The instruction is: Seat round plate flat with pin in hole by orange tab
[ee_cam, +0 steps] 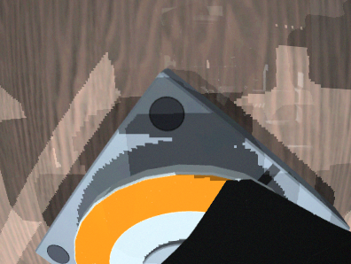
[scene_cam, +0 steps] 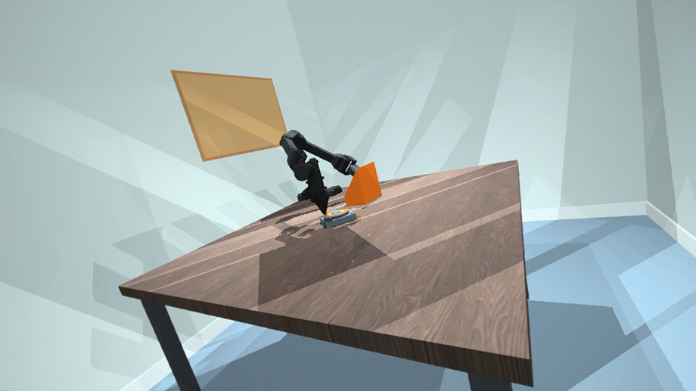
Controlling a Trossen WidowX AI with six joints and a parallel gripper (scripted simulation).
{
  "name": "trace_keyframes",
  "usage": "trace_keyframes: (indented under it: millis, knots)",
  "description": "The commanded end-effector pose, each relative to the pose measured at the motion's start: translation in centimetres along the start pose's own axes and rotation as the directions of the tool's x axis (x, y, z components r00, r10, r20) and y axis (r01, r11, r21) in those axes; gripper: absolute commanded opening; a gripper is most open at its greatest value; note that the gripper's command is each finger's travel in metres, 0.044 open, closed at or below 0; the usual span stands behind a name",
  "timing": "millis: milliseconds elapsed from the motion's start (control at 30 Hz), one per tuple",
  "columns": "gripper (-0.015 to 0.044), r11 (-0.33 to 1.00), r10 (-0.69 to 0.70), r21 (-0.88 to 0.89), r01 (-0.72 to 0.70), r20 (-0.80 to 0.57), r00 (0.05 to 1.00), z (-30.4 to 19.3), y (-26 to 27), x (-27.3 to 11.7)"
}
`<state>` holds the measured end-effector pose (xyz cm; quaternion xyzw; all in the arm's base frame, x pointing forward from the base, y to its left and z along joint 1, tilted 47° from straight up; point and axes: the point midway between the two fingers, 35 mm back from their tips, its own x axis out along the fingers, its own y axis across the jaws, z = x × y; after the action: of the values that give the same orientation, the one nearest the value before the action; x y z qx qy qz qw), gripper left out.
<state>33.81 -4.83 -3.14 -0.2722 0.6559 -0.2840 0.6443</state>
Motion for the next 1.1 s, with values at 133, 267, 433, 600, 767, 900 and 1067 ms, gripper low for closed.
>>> trace_keyframes:
  millis: [133,267,433,600,767,900,1067]
  knots:
    - [0.0000,1.000,-0.007,-0.003,0.007,-0.006,1.000,-0.4,-0.8,0.4]
    - [0.0000,1.000,-0.005,-0.003,0.005,-0.006,1.000,-0.3,-0.6,-1.0]
    - [0.0000,1.000,-0.004,-0.003,0.004,-0.006,1.000,-0.6,-0.6,-4.0]
    - [0.0000,1.000,-0.010,-0.013,0.010,-0.005,1.000,-0.7,-0.5,-3.7]
    - [0.0000,1.000,-0.010,-0.013,0.010,-0.005,1.000,-0.7,-0.5,-3.7]
    - [0.0000,1.000,-0.010,-0.013,0.010,-0.005,1.000,-0.7,-0.5,-3.7]
    - [0.0000,1.000,-0.010,-0.013,0.010,-0.005,1.000,-0.7,-0.5,-3.7]
